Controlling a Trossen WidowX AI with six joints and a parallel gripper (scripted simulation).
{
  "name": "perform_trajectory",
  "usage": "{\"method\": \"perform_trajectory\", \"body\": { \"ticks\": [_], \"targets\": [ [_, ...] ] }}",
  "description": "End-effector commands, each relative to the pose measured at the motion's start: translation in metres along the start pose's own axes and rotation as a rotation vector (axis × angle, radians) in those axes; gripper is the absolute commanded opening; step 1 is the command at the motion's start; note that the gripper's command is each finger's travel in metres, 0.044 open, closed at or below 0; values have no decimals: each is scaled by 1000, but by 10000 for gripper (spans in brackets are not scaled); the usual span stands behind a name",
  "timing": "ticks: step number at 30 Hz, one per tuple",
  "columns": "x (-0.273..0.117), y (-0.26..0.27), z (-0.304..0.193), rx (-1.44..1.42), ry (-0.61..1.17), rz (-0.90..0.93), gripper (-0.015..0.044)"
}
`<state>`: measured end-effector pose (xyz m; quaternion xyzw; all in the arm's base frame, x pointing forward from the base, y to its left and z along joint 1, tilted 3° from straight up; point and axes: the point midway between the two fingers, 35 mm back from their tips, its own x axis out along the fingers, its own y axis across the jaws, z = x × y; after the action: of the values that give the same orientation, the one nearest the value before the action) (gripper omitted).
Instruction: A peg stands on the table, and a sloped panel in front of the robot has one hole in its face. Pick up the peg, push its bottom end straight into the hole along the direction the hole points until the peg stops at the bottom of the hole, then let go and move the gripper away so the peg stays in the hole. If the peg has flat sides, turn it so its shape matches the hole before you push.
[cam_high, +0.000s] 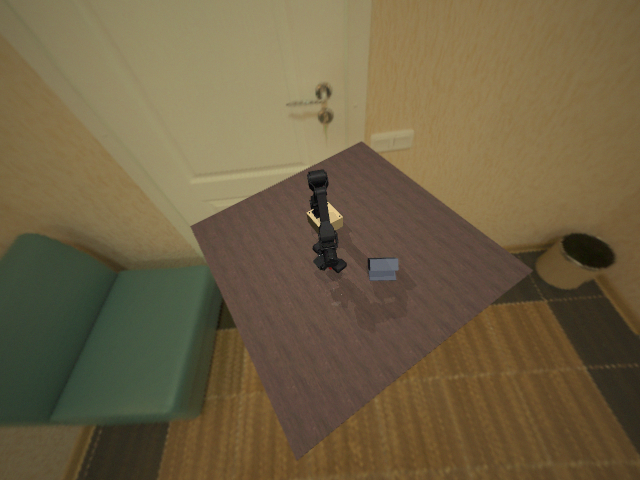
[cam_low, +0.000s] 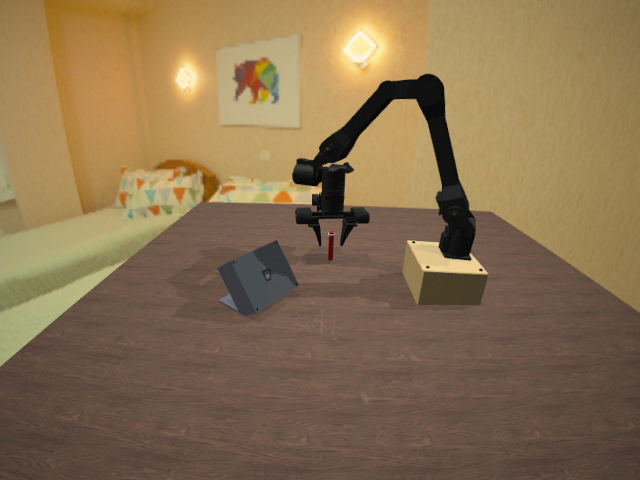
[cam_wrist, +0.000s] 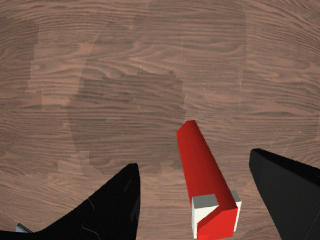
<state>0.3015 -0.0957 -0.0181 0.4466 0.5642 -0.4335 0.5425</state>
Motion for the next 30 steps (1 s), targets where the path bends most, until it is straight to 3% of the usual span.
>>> {"method": "perform_trajectory", "body": {
  "ticks": [1,6,13,20,30],
  "targets": [
    [0,0,0,0,0,1,177],
    [0,0,0,0,0,1,46],
    [0,0,0,0,0,1,0],
    [-5,1,0,0,0,1,0],
    [-55,2,1,2,-2,-1,0]
  ]
}}
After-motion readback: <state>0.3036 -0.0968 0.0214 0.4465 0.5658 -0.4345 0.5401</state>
